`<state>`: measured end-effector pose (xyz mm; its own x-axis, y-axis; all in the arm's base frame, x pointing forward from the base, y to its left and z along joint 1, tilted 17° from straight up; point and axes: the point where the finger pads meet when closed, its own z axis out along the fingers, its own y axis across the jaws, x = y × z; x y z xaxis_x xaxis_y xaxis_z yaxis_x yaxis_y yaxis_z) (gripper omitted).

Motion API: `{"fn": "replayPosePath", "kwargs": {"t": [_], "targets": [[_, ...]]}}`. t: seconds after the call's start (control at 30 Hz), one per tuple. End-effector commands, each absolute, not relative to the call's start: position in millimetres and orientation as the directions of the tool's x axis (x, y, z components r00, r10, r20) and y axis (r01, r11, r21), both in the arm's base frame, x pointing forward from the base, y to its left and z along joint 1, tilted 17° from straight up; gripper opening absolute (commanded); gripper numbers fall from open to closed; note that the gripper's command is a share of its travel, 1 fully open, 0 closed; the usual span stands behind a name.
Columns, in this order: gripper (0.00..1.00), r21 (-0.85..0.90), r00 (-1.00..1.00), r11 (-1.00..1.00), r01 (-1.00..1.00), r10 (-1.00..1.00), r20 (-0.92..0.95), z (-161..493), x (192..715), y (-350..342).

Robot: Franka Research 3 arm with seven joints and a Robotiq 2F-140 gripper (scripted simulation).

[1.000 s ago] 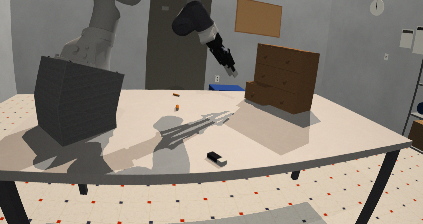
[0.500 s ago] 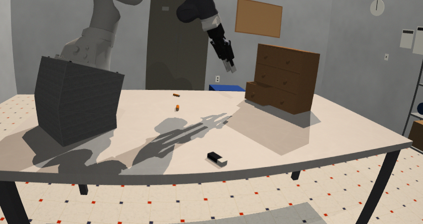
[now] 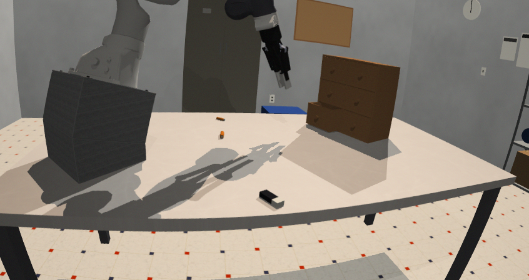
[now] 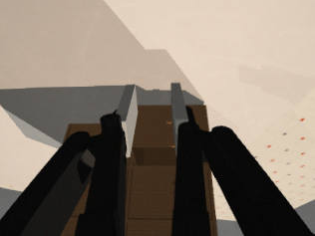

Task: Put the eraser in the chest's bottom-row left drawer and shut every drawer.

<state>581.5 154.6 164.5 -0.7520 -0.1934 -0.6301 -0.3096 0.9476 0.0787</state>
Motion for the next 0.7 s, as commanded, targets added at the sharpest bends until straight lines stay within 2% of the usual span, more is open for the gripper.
{"fn": "replayPosePath", "kwargs": {"t": [0.0, 0.67], "targets": [[0.28, 0.119, -0.81, 0.938, -0.325, -0.211, -0.546, 161, 567, 161], [0.28, 0.125, -0.886, 0.935, -0.331, -0.263, -0.381, 182, 530, 146]]}}
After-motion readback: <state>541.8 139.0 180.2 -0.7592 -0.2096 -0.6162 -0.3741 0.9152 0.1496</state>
